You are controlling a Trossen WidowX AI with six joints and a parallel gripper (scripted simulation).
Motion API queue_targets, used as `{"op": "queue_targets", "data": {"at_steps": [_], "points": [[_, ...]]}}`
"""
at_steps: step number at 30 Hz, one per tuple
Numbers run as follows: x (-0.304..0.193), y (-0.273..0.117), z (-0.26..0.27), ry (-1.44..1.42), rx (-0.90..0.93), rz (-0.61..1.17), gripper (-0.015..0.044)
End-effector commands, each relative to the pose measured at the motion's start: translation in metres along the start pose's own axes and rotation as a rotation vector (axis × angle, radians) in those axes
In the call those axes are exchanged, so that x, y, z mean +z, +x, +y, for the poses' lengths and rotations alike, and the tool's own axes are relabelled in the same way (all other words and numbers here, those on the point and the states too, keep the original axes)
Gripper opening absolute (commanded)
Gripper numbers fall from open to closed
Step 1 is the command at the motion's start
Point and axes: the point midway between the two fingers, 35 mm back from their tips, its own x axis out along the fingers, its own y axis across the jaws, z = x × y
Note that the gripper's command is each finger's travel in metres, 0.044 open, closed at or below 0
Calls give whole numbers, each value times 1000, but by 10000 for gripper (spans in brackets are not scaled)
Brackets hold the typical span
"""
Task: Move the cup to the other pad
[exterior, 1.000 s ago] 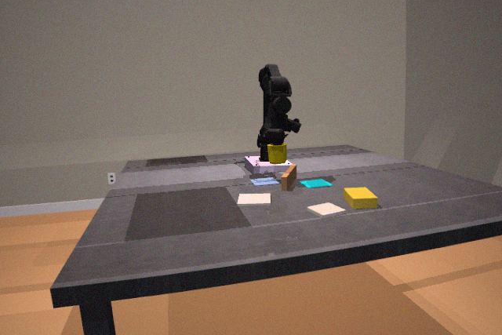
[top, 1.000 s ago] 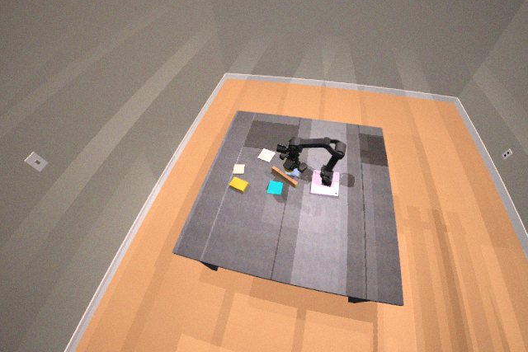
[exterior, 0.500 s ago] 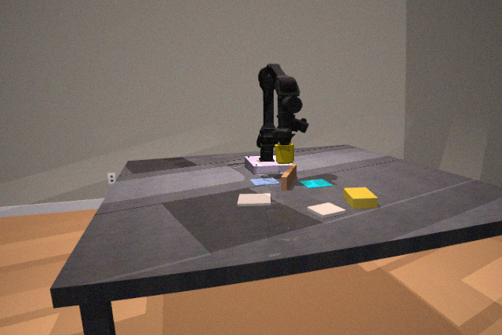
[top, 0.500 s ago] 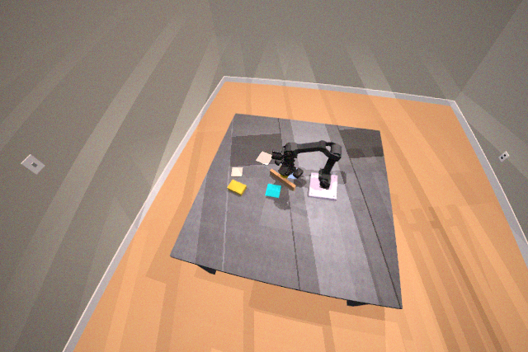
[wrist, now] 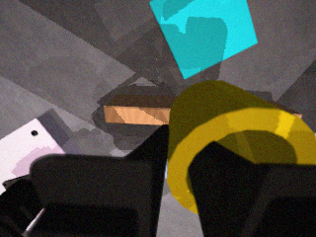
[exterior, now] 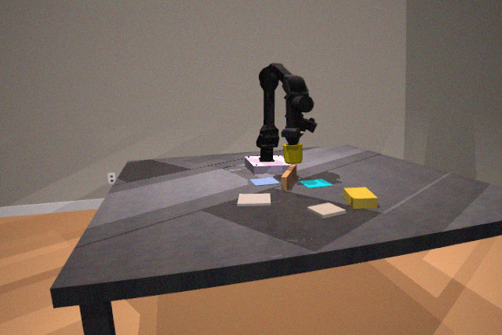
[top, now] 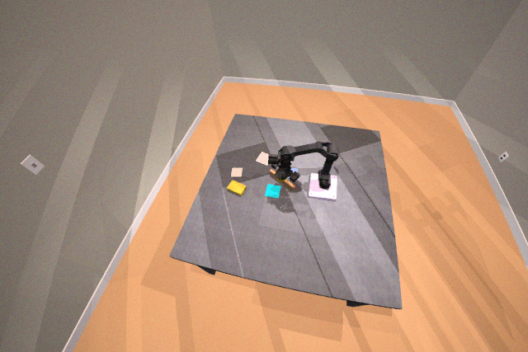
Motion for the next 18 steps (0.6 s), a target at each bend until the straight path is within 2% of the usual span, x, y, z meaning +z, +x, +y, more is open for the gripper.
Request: {"op": "queue_targets", "data": {"at_steps": [1,18], "points": [[9,-1,-2,2,-6,2,0],[50,-3,-3,2,-6,-2,0]]}}
